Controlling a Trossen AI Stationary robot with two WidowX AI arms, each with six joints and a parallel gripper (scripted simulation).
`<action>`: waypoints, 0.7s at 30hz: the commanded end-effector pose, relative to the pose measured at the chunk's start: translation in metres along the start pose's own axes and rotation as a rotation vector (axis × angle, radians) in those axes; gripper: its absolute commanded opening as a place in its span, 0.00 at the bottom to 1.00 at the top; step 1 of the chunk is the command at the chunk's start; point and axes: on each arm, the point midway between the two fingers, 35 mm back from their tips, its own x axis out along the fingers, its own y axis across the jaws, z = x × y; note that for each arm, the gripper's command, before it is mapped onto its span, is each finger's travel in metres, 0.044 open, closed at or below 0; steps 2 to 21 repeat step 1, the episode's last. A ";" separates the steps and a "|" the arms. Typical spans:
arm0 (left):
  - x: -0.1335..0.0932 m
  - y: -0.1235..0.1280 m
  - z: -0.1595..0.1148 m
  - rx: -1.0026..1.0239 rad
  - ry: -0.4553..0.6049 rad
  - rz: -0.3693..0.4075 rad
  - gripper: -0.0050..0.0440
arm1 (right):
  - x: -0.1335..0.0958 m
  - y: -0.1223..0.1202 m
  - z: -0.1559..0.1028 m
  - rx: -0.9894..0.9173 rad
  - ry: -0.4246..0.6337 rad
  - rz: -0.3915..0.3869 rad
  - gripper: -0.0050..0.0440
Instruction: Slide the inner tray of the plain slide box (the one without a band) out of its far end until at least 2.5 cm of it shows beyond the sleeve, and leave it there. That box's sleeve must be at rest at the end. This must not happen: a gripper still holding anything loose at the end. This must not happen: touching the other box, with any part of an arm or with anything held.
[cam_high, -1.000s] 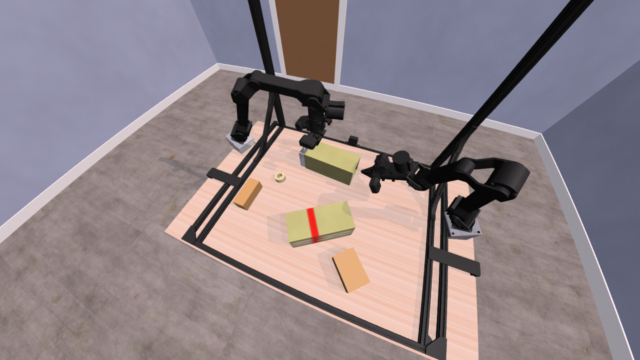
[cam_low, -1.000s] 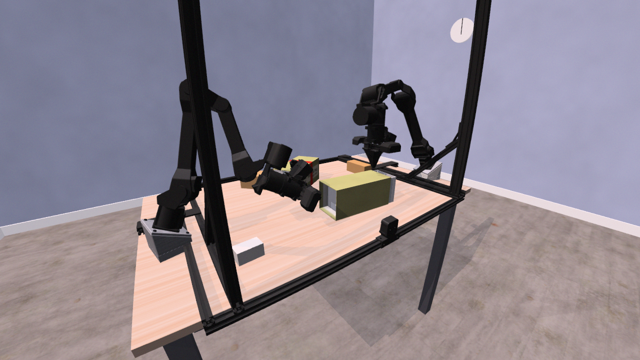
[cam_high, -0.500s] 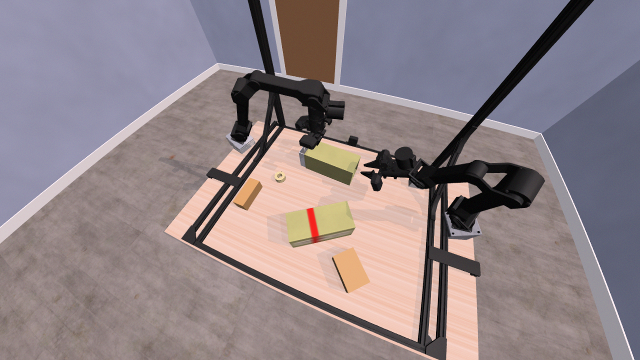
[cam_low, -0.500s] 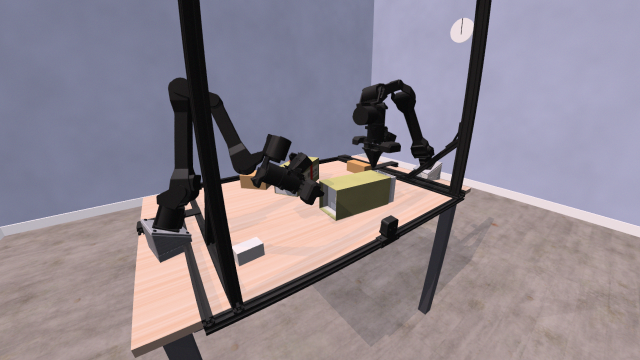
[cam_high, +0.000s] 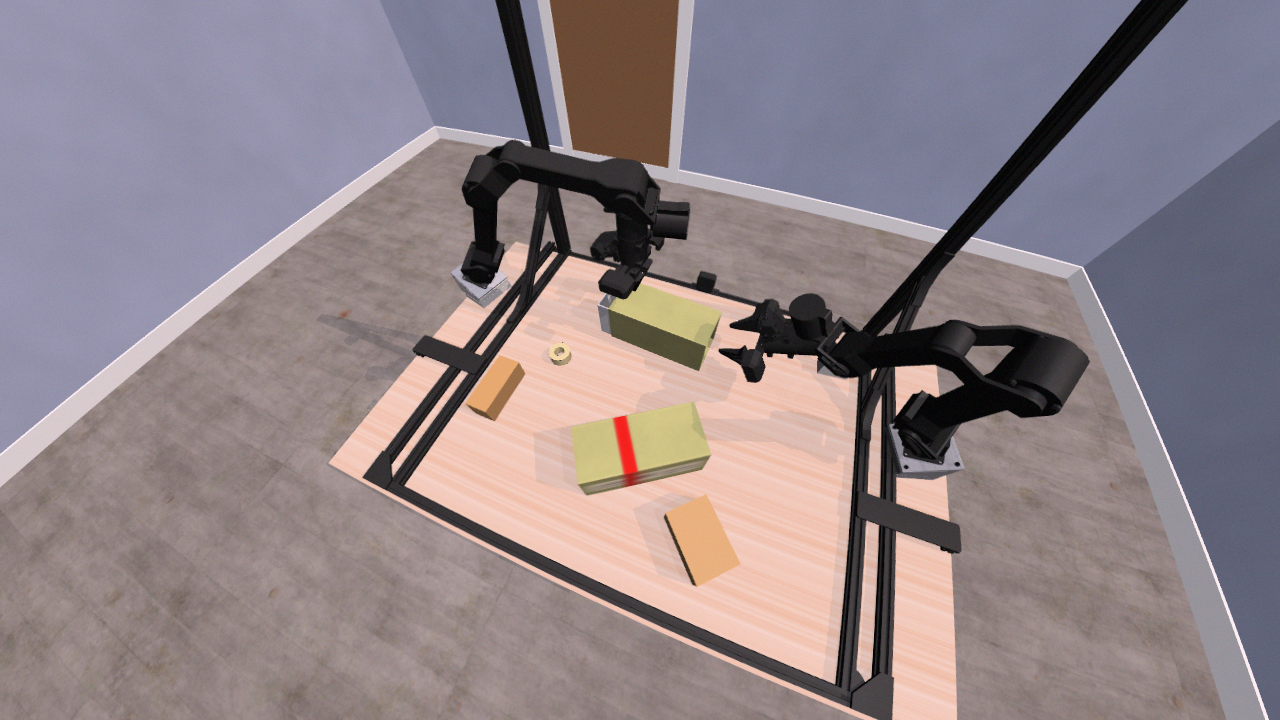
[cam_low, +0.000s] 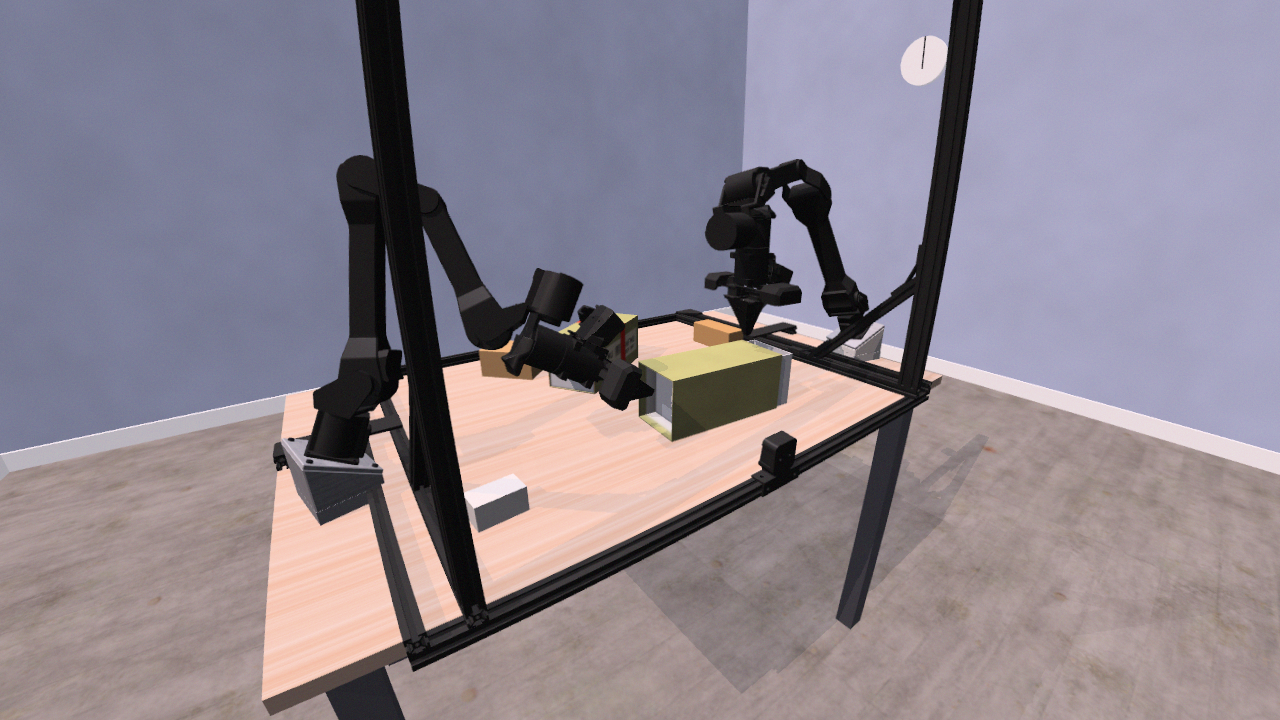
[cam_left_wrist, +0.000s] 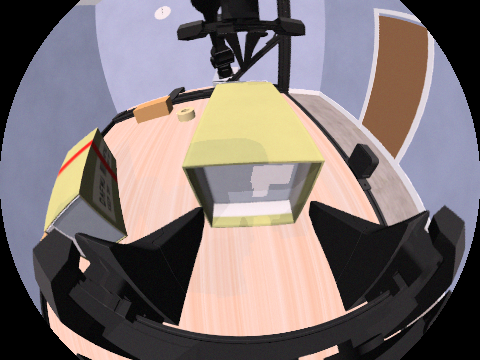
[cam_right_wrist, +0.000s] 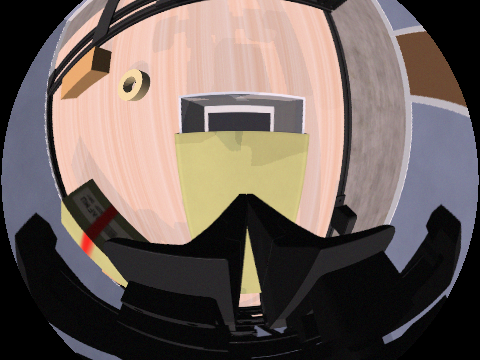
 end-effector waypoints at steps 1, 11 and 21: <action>0.000 0.000 -0.002 0.002 0.004 -0.002 0.84 | 0.000 0.000 0.000 0.000 0.000 0.000 0.10; 0.000 0.000 -0.002 0.002 0.004 -0.002 0.84 | 0.000 0.000 0.000 0.000 0.000 0.000 0.10; 0.000 0.000 -0.002 0.002 0.004 -0.002 0.84 | 0.000 0.000 0.000 0.000 0.000 0.000 0.10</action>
